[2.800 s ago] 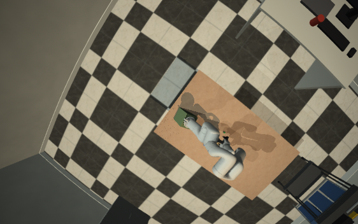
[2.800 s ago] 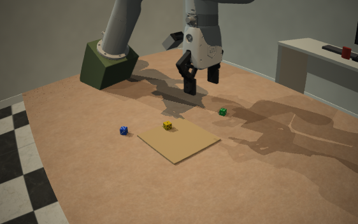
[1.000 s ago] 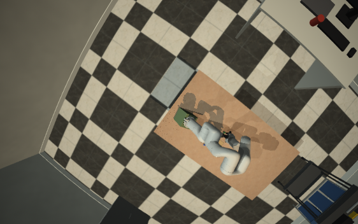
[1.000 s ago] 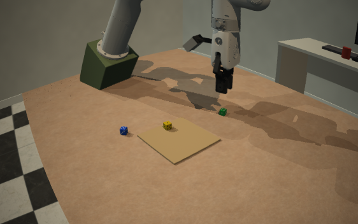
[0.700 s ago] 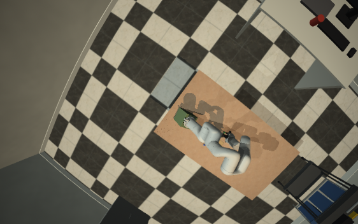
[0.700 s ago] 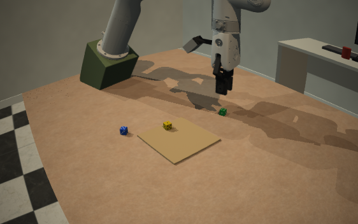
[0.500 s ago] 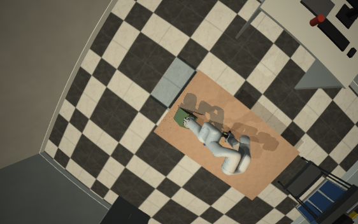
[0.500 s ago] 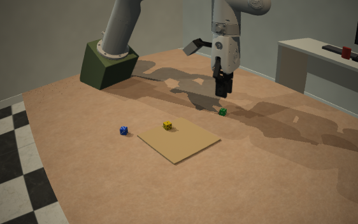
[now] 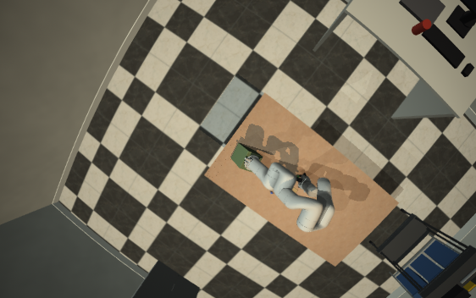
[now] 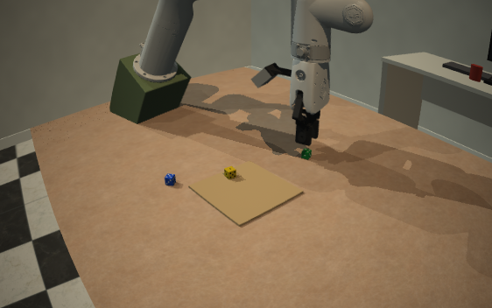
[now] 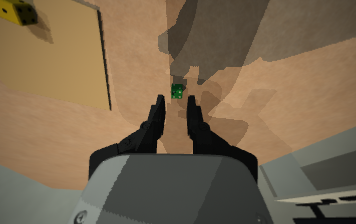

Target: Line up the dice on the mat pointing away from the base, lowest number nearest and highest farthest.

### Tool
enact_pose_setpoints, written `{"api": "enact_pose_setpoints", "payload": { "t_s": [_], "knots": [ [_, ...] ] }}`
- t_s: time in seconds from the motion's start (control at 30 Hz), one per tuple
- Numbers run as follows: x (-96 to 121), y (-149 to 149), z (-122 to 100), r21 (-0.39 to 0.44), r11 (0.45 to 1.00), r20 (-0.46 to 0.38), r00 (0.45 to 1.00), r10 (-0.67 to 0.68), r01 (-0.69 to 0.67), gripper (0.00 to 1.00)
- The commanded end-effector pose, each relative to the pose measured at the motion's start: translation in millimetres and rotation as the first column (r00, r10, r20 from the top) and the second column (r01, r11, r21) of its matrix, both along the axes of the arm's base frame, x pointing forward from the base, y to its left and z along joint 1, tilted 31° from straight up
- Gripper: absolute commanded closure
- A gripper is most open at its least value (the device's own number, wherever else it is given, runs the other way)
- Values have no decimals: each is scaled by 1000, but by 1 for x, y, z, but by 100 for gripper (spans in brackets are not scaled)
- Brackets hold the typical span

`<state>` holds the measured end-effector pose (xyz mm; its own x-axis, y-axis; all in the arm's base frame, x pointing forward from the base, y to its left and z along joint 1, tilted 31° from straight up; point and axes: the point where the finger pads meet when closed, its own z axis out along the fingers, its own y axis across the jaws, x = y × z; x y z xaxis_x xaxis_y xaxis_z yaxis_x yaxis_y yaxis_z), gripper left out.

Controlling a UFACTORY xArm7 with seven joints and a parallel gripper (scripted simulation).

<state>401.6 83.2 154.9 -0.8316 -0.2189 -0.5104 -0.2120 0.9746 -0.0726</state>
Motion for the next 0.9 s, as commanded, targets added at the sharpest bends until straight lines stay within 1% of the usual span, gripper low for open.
{"api": "enact_pose_setpoints", "payload": {
  "t_s": [0.0, 0.4, 0.87],
  "knots": [
    [4, 1, -5, -2, 1000, 4, 1000, -1, 1, 69],
    [8, 1, -11, -2, 1000, 4, 1000, -1, 1, 69],
    [9, 2, -13, -2, 1000, 4, 1000, -1, 1, 69]
  ]
}}
